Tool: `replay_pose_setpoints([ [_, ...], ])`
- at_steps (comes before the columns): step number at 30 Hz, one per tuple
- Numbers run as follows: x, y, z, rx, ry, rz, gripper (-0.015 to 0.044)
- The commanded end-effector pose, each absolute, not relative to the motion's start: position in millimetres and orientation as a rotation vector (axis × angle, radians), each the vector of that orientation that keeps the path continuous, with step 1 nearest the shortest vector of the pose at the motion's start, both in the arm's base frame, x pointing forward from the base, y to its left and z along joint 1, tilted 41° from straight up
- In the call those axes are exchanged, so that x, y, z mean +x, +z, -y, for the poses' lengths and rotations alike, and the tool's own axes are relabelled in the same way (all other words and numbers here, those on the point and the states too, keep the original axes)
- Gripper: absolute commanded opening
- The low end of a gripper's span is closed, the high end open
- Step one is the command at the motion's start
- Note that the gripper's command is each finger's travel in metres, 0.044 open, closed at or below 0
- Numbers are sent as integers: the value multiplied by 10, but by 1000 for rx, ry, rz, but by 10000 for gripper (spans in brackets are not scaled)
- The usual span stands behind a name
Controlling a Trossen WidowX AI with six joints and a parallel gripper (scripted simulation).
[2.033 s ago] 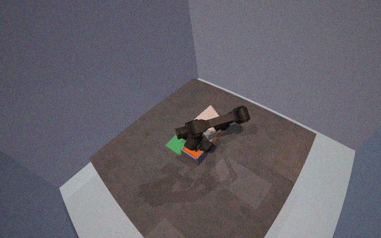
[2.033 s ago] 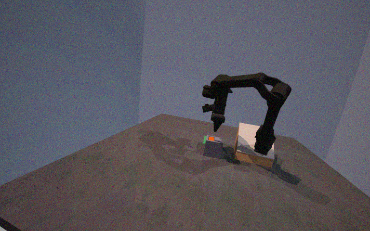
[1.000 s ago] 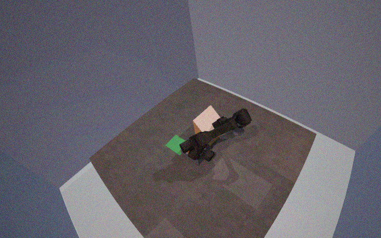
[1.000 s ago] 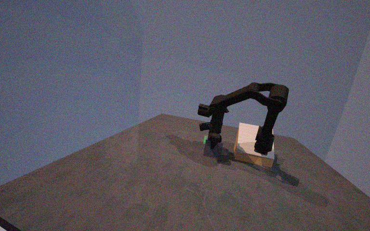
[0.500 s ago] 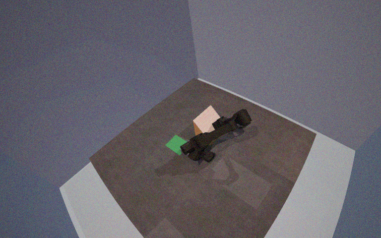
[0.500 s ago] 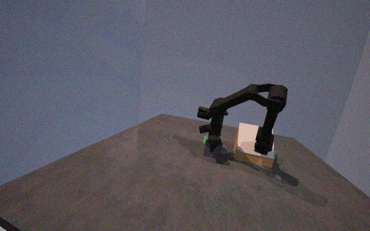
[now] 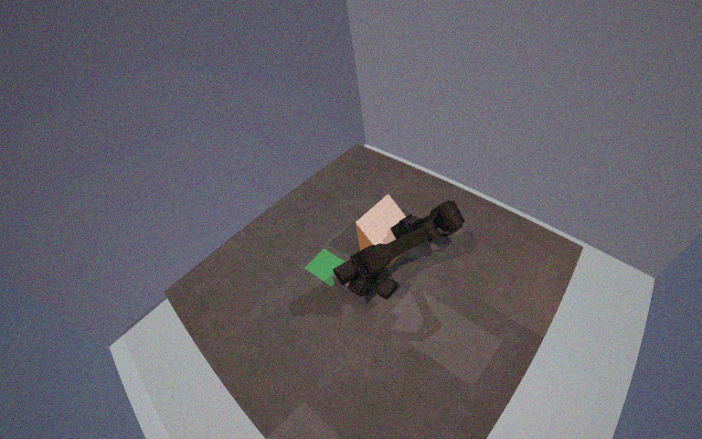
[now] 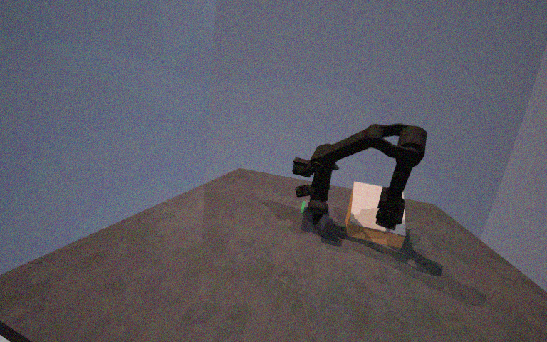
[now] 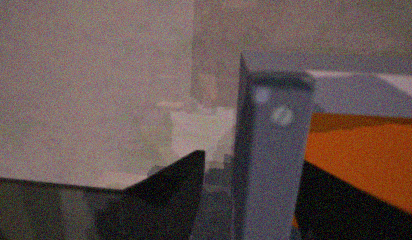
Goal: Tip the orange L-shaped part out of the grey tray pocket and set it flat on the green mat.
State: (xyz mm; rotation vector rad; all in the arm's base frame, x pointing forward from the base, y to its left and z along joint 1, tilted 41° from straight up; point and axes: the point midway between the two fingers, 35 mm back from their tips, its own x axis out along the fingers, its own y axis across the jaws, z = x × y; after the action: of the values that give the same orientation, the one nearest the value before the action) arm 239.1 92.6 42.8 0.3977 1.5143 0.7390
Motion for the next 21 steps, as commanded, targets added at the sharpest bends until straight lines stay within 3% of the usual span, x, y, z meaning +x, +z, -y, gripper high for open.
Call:
replay_pose_setpoints([
  [1, 2414, 537, -923, 392, 735, -1501, 180],
  [7, 2434, 576, -874, 390, 733, -1501, 180],
  [15, 2524, 1161, -219, 388, 731, -1504, 180],
  [21, 2522, 1180, -200, 388, 731, -1504, 180],
])
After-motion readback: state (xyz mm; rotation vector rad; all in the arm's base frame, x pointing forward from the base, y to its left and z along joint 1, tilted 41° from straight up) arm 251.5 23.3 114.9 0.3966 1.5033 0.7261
